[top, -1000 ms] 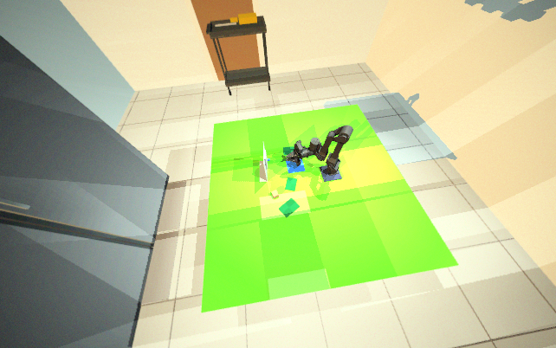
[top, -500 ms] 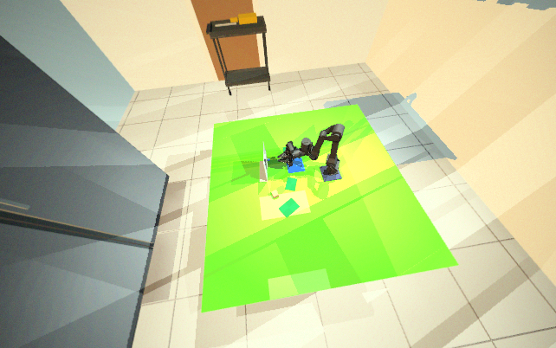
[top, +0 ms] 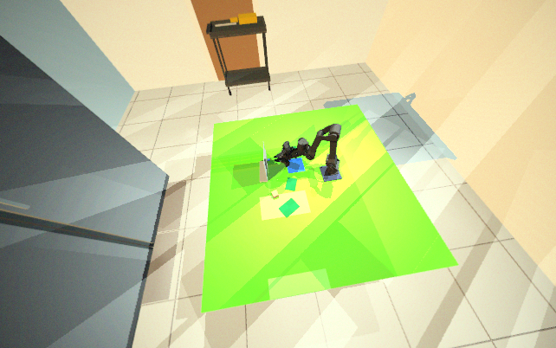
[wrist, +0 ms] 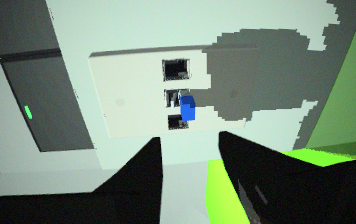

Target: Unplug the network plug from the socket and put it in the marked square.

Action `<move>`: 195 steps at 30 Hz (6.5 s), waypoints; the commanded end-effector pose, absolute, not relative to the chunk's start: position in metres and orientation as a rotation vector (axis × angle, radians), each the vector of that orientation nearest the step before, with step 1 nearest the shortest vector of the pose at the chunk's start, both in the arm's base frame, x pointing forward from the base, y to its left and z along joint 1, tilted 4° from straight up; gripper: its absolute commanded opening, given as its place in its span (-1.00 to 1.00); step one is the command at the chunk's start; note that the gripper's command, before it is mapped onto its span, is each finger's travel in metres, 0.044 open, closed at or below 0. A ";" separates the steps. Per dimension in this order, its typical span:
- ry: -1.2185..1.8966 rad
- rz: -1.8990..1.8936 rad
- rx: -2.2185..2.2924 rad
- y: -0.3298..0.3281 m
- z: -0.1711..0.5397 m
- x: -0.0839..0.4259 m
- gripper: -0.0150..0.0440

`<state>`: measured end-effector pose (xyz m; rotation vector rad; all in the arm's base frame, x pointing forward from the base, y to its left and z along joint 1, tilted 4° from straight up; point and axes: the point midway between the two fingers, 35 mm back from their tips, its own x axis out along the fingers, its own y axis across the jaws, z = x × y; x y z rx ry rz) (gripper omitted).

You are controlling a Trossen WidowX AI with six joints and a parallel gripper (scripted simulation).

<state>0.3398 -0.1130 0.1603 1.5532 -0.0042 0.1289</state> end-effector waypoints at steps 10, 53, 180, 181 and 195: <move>-0.005 0.126 1.551 -0.117 0.162 0.360 0.04; -0.006 0.127 1.551 -0.118 0.163 0.374 -0.49; -0.001 0.121 1.551 -0.107 0.202 0.298 -0.49; -0.001 0.121 1.551 -0.106 0.204 0.297 -0.49; 0.004 0.082 1.577 -0.106 0.212 0.292 -0.49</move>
